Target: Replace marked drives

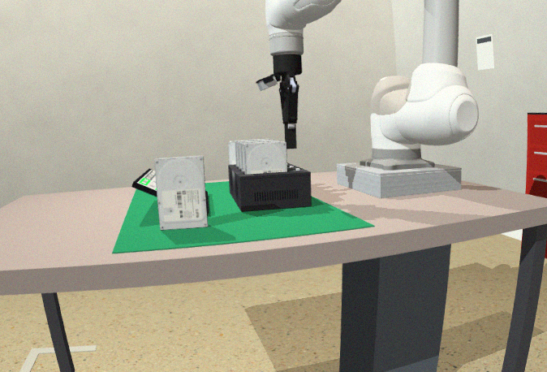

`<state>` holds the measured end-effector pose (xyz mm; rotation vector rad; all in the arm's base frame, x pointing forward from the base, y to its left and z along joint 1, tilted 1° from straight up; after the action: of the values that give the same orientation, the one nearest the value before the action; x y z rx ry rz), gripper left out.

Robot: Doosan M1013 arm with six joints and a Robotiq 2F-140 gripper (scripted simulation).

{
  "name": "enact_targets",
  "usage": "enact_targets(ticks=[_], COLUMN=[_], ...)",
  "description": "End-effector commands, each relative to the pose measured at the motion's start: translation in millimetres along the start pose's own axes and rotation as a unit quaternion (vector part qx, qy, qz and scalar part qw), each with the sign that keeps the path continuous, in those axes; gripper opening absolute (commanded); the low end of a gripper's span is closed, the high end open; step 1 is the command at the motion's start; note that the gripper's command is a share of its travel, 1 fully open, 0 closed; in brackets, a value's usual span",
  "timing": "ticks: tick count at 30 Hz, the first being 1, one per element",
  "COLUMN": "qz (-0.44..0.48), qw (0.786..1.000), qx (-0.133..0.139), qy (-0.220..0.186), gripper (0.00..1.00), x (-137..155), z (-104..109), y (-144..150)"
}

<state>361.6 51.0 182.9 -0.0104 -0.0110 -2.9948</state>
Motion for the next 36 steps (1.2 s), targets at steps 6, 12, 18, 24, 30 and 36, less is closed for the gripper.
enact_targets(ticks=[6, 12, 18, 24, 30, 36], qz=[0.0, 0.0, 0.0, 0.0, 0.0, 0.0], qw=[1.0, 1.0, 1.0, 1.0, 1.0, 1.0], qx=[0.0, 0.0, 0.0, 0.0, 0.0, 0.0], qy=[0.001, 0.001, 0.001, 0.001, 0.001, 0.001], gripper=[0.1, 0.1, 0.1, 0.1, 0.1, 0.1], x=[-0.7, -0.6, -0.6, -0.6, -0.6, -0.6], z=[-18.9, -30.9, -36.0, -39.5, -40.0, -40.0], y=[-0.3, -0.5, -0.6, -0.7, -0.7, -0.7])
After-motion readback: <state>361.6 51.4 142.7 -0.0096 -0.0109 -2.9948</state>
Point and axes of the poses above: the point where the finger pads meet when closed, its own z axis back along the fingers, its own y axis across the jaws, x = y × z, the point moved 8 cm from there along z, back along the fingers, and after that the axes turned 13 degrees about z, right-handed, at the moved point
